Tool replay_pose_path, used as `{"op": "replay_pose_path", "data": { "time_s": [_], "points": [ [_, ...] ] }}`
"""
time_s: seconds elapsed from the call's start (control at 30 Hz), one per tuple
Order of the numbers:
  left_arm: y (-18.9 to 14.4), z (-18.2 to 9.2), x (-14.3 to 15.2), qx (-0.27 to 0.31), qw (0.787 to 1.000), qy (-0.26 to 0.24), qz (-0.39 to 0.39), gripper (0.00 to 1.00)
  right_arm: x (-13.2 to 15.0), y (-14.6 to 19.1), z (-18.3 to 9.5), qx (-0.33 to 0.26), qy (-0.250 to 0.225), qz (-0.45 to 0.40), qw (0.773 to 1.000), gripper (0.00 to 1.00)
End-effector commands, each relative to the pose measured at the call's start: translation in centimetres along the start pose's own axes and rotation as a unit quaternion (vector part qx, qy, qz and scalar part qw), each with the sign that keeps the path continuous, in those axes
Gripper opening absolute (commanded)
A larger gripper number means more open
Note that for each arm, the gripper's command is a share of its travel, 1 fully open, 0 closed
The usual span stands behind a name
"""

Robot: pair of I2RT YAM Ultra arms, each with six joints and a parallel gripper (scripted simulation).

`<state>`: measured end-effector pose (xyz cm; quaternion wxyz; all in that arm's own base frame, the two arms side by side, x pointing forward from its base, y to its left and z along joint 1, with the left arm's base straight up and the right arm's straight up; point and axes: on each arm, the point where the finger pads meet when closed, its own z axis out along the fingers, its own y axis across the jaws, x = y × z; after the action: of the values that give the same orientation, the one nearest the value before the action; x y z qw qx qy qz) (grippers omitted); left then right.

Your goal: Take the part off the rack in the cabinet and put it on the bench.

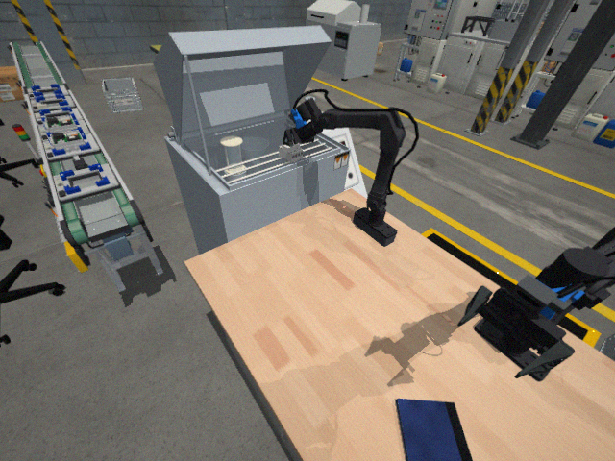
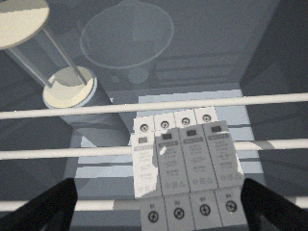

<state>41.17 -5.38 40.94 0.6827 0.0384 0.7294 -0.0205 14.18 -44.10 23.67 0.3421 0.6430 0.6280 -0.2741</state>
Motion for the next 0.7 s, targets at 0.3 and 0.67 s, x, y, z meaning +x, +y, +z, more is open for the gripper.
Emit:
{"op": "replay_pose_path", "data": {
  "time_s": [0.3, 0.67],
  "points": [
    [2.5, -2.5, -1.4, -0.013, 0.999, -0.041, -0.012, 1.00, -0.6, -0.9, -0.6, -0.027, -0.070, -0.035, 0.997, 0.92],
    [3.8, -3.5, -1.0, -0.024, 0.999, -0.046, -0.014, 1.00, 0.7, -1.8, -0.3, -0.028, -0.084, -0.053, 0.995, 0.92]
  ]
}}
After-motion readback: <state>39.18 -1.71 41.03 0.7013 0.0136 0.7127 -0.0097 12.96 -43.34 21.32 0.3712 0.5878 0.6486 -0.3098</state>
